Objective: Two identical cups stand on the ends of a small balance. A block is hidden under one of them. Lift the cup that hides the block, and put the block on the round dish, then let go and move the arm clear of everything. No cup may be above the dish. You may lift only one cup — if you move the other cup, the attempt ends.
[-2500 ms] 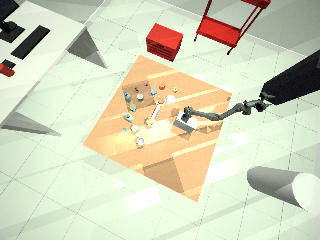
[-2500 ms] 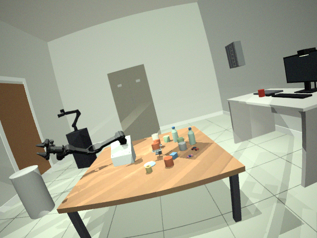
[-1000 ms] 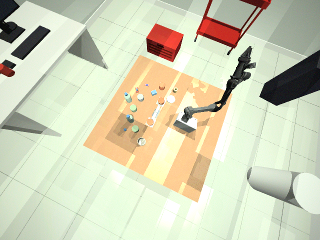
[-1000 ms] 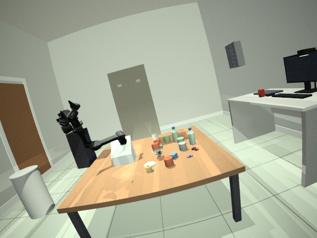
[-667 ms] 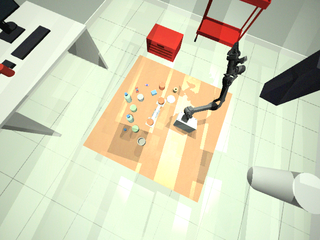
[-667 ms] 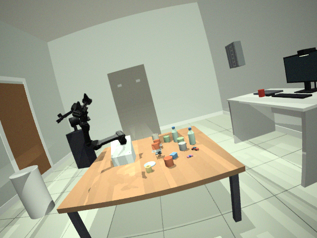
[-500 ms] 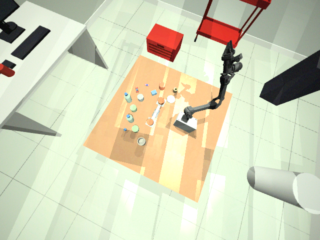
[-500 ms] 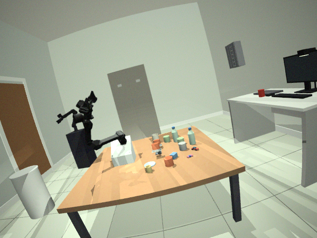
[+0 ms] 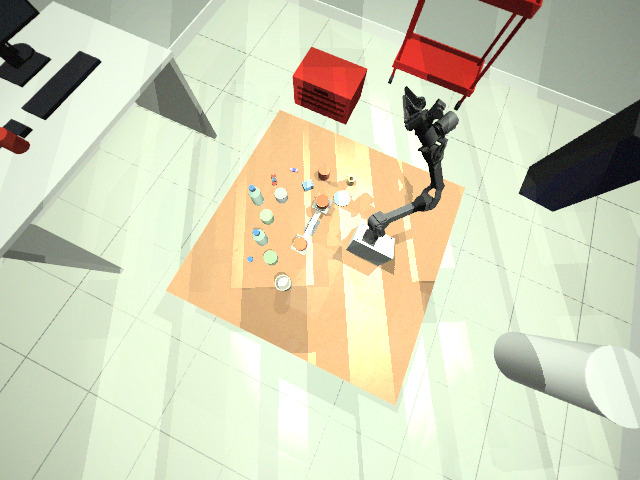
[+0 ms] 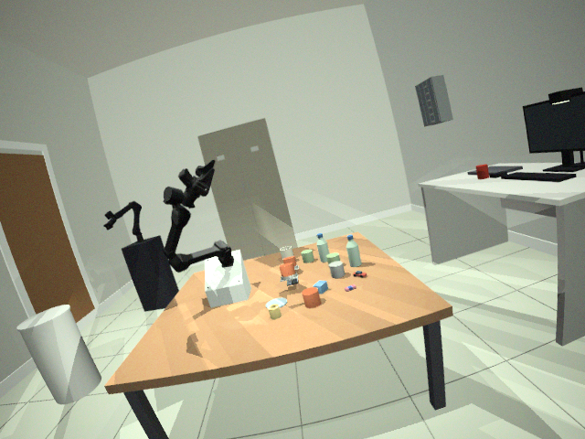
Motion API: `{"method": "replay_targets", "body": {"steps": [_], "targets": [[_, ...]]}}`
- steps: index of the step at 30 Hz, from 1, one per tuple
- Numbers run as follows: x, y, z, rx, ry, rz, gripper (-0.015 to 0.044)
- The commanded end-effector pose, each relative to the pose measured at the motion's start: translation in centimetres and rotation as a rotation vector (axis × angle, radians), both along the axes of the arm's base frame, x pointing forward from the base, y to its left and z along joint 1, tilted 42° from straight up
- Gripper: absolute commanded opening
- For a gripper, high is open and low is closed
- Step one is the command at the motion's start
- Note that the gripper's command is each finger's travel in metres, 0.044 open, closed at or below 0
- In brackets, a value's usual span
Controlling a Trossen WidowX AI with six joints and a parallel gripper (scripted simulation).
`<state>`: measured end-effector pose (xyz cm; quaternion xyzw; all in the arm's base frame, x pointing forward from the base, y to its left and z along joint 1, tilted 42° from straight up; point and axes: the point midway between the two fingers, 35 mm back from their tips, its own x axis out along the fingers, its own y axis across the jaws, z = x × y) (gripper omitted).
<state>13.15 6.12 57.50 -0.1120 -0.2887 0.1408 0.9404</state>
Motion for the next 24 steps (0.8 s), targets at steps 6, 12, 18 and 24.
{"method": "replay_targets", "body": {"steps": [6,12,18,24], "targets": [[6.0,5.2,-7.7,-0.037,0.291,0.019,0.0440],[8.9,8.2,-14.0,-0.067,0.488,0.000,0.0440],[10.7,10.2,-20.7,-0.103,0.669,-0.047,0.0440],[11.4,11.3,-27.6,-0.147,0.830,-0.120,0.0440]]}}
